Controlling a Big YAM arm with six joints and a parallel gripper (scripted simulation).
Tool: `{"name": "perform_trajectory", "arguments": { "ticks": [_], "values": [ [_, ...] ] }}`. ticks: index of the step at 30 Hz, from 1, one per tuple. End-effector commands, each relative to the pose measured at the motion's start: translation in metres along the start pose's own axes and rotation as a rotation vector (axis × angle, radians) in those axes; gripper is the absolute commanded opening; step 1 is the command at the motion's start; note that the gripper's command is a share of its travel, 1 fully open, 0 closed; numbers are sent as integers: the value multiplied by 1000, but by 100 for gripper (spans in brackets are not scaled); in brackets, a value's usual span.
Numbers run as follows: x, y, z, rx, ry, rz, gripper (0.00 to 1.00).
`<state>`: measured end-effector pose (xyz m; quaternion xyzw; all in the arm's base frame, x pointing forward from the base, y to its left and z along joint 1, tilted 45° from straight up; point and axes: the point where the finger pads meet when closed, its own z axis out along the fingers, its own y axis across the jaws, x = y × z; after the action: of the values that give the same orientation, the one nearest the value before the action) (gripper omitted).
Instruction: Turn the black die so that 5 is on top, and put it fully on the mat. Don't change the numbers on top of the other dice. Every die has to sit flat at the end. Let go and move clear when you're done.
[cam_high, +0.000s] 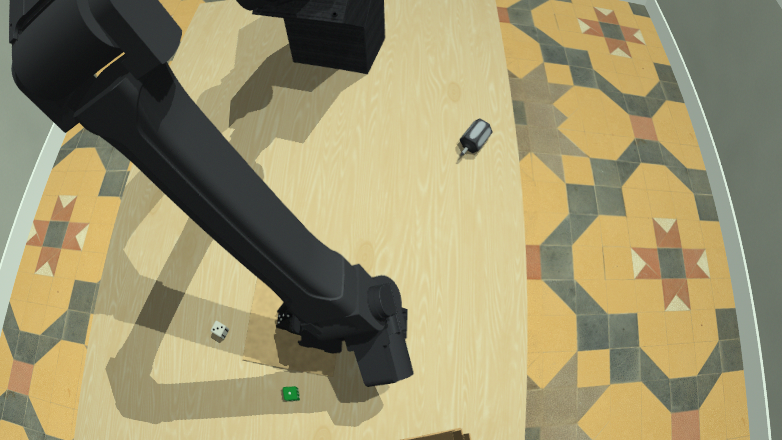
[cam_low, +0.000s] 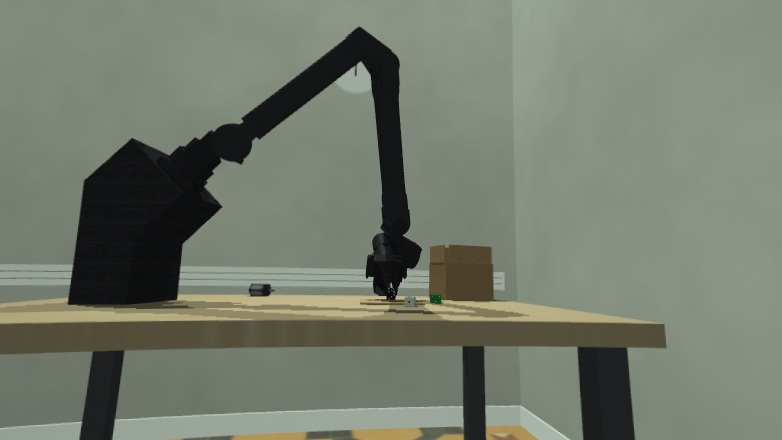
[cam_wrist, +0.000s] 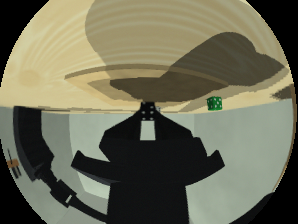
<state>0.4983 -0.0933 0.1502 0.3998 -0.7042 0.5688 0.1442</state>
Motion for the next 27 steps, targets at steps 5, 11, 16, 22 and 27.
{"name": "perform_trajectory", "arguments": {
  "ticks": [5, 11, 16, 22, 27],
  "values": [
    [1, -11, 4, 4, 0, 19, 15],
    [0, -9, 5, 0, 2, 7, 15],
    [0, -9, 5, 0, 2, 9, 15],
    [0, -9, 5, 0, 2, 9, 15],
    [0, -9, 5, 0, 2, 9, 15]
  ]
}}
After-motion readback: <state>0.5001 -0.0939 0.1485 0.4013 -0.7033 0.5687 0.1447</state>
